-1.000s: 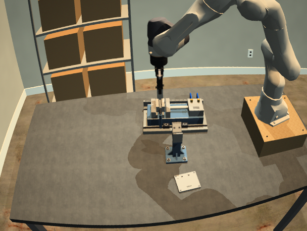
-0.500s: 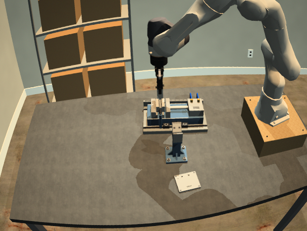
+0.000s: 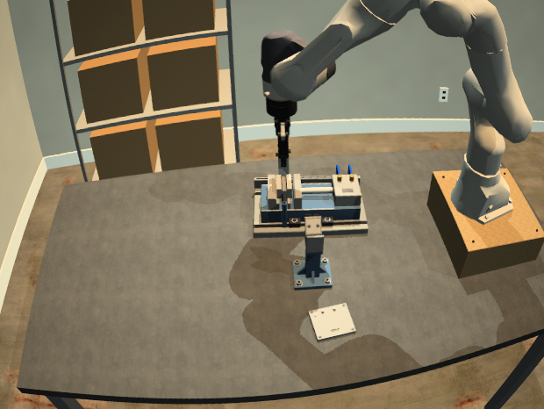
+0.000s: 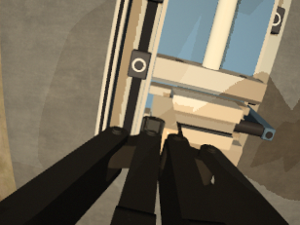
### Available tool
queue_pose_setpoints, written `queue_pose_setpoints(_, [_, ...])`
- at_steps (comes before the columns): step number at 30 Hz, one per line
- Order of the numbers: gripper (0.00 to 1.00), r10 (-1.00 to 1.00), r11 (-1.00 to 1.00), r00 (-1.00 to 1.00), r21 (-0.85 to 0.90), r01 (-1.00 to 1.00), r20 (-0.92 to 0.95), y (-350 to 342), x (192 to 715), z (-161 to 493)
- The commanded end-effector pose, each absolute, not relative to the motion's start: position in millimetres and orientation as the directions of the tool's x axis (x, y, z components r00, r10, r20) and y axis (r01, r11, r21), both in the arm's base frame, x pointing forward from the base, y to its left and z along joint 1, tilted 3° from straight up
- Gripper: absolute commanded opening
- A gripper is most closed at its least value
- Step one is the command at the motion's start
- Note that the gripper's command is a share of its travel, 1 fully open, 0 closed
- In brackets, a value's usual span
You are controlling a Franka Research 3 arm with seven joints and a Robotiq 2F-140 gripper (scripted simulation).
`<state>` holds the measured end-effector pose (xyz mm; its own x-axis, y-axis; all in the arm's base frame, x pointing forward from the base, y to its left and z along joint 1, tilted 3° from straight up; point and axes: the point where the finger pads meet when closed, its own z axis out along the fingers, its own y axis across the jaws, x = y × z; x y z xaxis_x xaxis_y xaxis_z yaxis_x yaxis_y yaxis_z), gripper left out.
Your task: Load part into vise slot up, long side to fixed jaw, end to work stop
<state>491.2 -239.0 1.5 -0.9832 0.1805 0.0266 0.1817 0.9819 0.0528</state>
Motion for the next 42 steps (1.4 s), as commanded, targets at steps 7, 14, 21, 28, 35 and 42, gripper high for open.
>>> queue_pose_setpoints(7, [0.00, 0.186, 0.981, -0.982, 0.055, 0.187, 0.025, -236, 492, 2])
queue_pose_setpoints(14, [0.00, 0.186, 0.981, -0.982, 0.055, 0.187, 0.025, -236, 492, 2])
queue_pose_setpoints(21, [0.00, 0.186, 0.981, -0.982, 0.055, 0.187, 0.025, -236, 492, 2])
queue_pose_setpoints(28, [0.00, 0.186, 0.981, -0.982, 0.055, 0.187, 0.025, -236, 492, 2])
queue_pose_setpoints(35, [0.00, 0.186, 0.981, -0.982, 0.055, 0.187, 0.025, -239, 492, 2])
queue_pose_setpoints(42, [0.00, 0.186, 0.981, -0.982, 0.055, 0.187, 0.025, -250, 490, 1])
